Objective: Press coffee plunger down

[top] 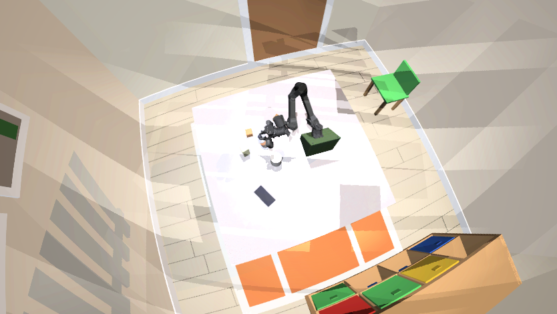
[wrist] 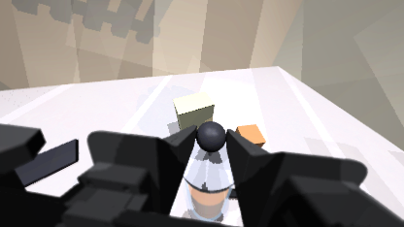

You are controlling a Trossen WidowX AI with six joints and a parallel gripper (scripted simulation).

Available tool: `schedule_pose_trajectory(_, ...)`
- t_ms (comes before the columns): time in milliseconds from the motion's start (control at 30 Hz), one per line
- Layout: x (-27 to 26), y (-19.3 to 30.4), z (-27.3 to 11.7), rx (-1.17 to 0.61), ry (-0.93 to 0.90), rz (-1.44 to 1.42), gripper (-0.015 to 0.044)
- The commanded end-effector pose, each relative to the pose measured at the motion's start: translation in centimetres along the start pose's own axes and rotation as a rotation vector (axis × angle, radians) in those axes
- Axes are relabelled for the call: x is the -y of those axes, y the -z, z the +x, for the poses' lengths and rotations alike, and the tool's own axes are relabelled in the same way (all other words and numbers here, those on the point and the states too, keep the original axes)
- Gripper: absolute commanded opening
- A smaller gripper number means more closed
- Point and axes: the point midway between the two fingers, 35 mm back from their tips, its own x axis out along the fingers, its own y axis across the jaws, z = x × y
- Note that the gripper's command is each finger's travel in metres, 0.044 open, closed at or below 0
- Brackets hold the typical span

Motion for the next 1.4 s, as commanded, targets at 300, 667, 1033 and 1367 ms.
schedule_pose_trajectory(300,0.0,-0.1,0.1,-0.001,0.001,-0.002,0.0122)
schedule_pose_trajectory(667,0.0,-0.1,0.1,-0.001,0.001,-0.002,0.0227)
schedule_pose_trajectory(1033,0.0,-0.1,0.1,-0.001,0.001,-0.002,0.044)
schedule_pose_trajectory(1367,0.6,-4.5,-5.5,-0.016,0.001,-0.002,0.044)
